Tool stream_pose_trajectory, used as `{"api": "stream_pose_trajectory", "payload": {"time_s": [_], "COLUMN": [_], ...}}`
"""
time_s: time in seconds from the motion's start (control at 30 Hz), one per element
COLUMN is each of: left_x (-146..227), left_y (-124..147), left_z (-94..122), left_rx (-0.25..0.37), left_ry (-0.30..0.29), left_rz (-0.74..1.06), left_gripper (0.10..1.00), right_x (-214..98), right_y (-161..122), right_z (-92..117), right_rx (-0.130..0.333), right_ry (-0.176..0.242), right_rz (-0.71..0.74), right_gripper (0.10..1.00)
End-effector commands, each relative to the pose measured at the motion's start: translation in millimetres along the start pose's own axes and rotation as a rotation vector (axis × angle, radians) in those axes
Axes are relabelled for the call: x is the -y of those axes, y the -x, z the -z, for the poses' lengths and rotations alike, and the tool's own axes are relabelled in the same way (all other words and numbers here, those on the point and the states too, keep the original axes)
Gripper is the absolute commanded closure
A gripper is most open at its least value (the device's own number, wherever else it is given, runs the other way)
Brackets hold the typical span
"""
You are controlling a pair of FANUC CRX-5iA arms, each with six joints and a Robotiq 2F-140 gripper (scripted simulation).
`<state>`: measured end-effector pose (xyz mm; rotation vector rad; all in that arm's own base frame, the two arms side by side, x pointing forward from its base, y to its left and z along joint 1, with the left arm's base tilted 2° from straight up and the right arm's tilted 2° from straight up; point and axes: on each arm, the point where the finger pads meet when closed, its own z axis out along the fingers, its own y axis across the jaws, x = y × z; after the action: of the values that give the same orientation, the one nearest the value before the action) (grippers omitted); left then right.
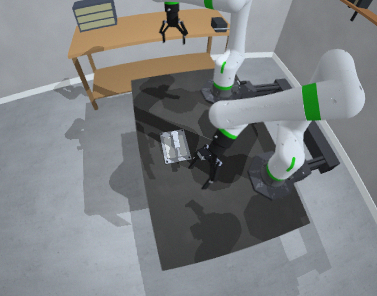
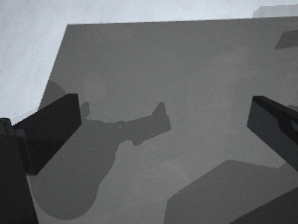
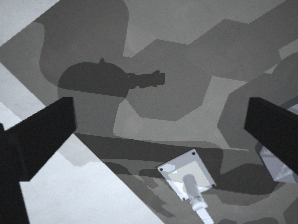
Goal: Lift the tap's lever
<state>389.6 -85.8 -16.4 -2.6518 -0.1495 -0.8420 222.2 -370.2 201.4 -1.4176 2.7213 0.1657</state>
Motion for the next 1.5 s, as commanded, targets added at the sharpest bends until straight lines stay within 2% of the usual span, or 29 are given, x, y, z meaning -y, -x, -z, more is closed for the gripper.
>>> {"api": "stream_pose_trajectory", "payload": {"time_s": [0.0,0.5,0.57,1.07,1.47], "left_x": [0,0,0,0,0], "left_y": [-1,-1,-1,-1,-1], "left_z": [0,0,0,0,0], "left_rx": [-0.001,-0.001,-0.001,-0.001,-0.001], "left_ry": [0.001,0.001,0.001,0.001,0.001], "left_rz": [0.001,0.001,0.001,0.001,0.001], "left_gripper": [0.098,0.098,0.098,0.098,0.098], "right_x": [-3,-35,-35,-75,-100], "right_y": [-23,-108,-108,-170,-198], "right_z": [10,46,46,74,87], "right_rx": [0.001,-0.048,-0.048,-0.096,-0.121], "right_ry": [-0.015,-0.053,-0.053,-0.063,-0.061], "right_rz": [0.054,0.241,0.241,0.385,0.455], "right_gripper": [0.098,0.098,0.098,0.098,0.098]}}
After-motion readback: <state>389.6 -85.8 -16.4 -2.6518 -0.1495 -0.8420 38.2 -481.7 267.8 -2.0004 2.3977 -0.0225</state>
